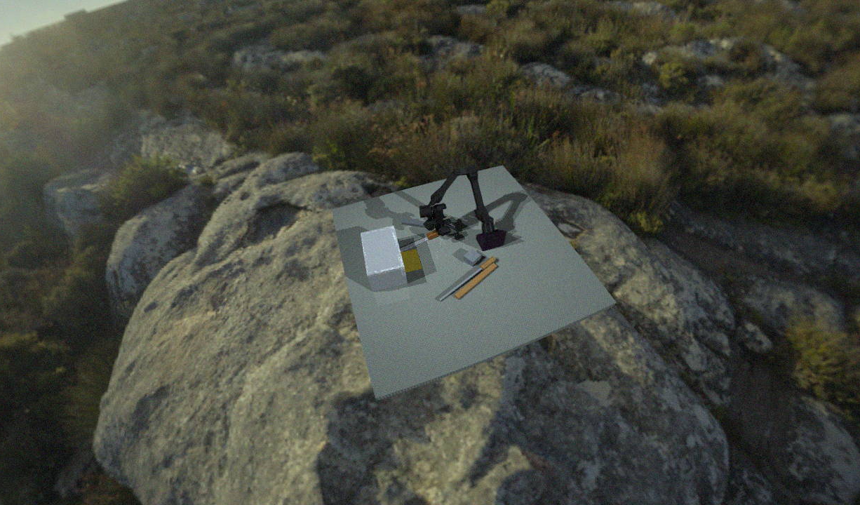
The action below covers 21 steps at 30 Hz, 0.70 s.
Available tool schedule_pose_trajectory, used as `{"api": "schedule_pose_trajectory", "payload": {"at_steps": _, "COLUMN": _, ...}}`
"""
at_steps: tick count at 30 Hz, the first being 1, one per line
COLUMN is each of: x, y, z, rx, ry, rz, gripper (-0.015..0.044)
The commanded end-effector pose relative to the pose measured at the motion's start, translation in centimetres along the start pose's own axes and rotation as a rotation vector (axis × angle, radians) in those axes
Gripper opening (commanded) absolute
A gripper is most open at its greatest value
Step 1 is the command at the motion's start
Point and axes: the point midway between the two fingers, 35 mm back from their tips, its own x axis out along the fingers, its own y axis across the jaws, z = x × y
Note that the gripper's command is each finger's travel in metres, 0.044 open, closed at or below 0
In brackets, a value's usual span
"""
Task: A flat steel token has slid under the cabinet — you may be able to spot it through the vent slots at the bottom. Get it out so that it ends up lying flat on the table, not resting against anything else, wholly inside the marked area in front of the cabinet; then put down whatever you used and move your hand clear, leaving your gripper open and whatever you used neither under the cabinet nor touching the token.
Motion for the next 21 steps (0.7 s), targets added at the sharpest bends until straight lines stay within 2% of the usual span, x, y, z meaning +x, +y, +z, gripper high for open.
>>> {"api": "schedule_pose_trajectory", "payload": {"at_steps": 1, "x": 0.0, "y": 0.0, "z": 0.8, "rx": 0.002, "ry": -0.001, "rz": -0.002, "gripper": 0.0}}
{"api": "schedule_pose_trajectory", "payload": {"at_steps": 21, "x": -0.1, "y": 0.0, "z": 3.2, "rx": 0.001, "ry": -0.002, "rz": -0.002, "gripper": 0.0}}
